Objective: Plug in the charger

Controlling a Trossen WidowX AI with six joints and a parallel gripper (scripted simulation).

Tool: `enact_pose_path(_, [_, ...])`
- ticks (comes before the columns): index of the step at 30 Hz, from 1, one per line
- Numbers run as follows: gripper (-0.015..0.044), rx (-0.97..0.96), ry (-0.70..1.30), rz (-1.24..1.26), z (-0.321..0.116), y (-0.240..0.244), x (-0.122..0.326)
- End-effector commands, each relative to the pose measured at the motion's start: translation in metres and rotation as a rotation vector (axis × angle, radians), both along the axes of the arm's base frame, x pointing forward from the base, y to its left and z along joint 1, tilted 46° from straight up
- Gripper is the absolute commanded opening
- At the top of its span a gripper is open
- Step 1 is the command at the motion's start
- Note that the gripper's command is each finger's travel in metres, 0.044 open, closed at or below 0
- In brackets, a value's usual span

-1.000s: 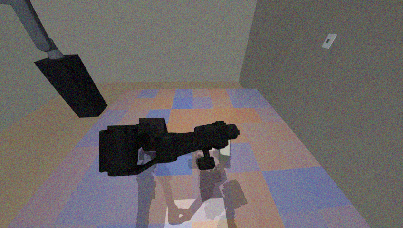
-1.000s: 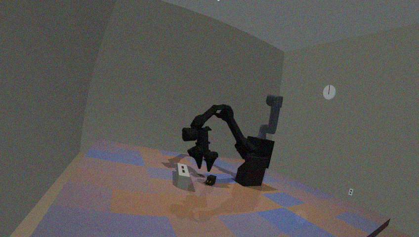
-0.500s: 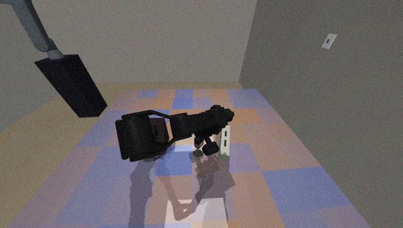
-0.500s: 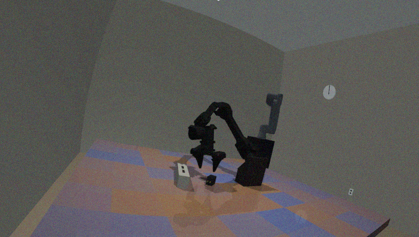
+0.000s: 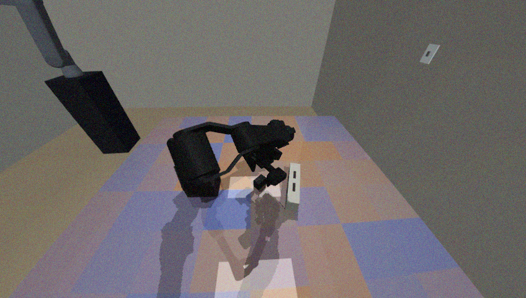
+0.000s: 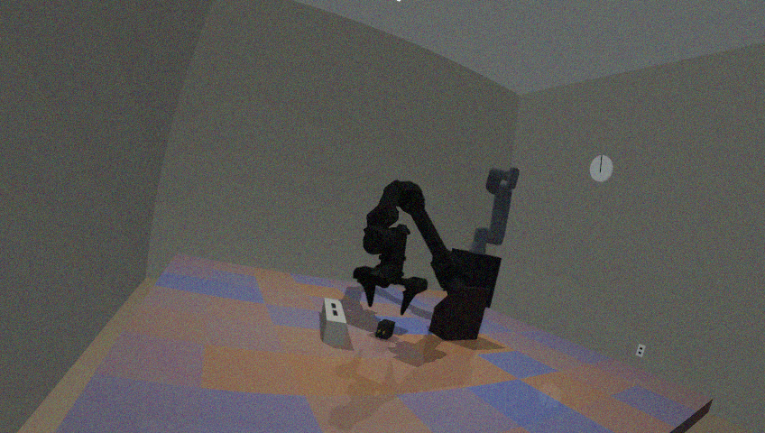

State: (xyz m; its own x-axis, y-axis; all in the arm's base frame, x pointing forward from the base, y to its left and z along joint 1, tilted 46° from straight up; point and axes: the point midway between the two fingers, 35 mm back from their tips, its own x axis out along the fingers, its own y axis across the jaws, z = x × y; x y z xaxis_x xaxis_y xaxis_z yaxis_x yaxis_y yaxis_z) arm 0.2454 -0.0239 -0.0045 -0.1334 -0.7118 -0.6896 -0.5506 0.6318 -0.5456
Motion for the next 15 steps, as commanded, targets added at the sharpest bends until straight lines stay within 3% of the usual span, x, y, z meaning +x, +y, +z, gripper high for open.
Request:
enact_pose_path(1, [0.0440,-0.017,0.044,0.073,-0.006,0.011,-0.002])
enact_pose_path(15, [0.0440,-0.026,0.067,0.112,-0.018,0.009,-0.003])
